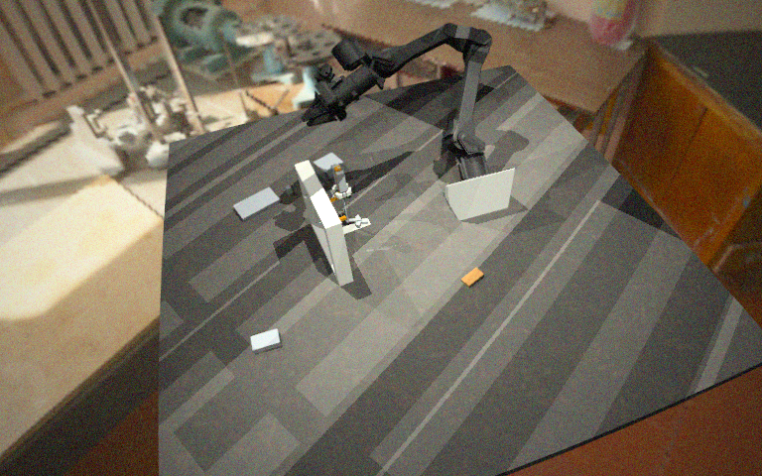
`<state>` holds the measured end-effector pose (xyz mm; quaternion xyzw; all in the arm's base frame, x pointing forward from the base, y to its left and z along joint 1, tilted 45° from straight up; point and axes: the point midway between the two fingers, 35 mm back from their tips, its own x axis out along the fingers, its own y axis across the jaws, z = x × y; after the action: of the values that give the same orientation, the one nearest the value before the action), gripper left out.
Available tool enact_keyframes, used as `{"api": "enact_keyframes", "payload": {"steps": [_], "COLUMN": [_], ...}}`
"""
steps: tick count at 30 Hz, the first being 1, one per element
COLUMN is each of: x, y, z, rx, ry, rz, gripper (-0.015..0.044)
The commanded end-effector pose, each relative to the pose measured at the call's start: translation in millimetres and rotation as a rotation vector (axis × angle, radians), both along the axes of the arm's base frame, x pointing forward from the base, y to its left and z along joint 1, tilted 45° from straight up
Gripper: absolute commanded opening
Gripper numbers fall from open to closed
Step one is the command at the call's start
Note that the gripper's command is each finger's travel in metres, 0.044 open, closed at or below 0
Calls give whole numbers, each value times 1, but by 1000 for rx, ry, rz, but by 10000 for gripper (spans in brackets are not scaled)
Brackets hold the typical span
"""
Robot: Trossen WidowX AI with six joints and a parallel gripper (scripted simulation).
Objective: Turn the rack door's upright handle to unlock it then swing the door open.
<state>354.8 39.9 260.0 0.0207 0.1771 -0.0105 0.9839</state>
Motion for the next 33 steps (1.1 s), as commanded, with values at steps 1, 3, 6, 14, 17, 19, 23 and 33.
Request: {"api": "enact_keyframes", "payload": {"steps": [1, 3, 6, 14, 17, 19, 23, 33], "x": [5, 7, 8, 7, 5, 4, 0, -13], "y": [10, 15, 22, 39, 45, 49, 57, 74], "z": [-16, -23, -34, -61, -70, -75, -85, -103], "rx": [-10, -18, -35, -104, -140, -166, -225, -405], "ry": [107, 158, 234, 424, 490, 532, 612, 781], "rz": [-11, -18, -28, -59, -72, -80, -98, -140], "gripper": [299, 299, 299, 299, 299, 299, 299, 299]}}
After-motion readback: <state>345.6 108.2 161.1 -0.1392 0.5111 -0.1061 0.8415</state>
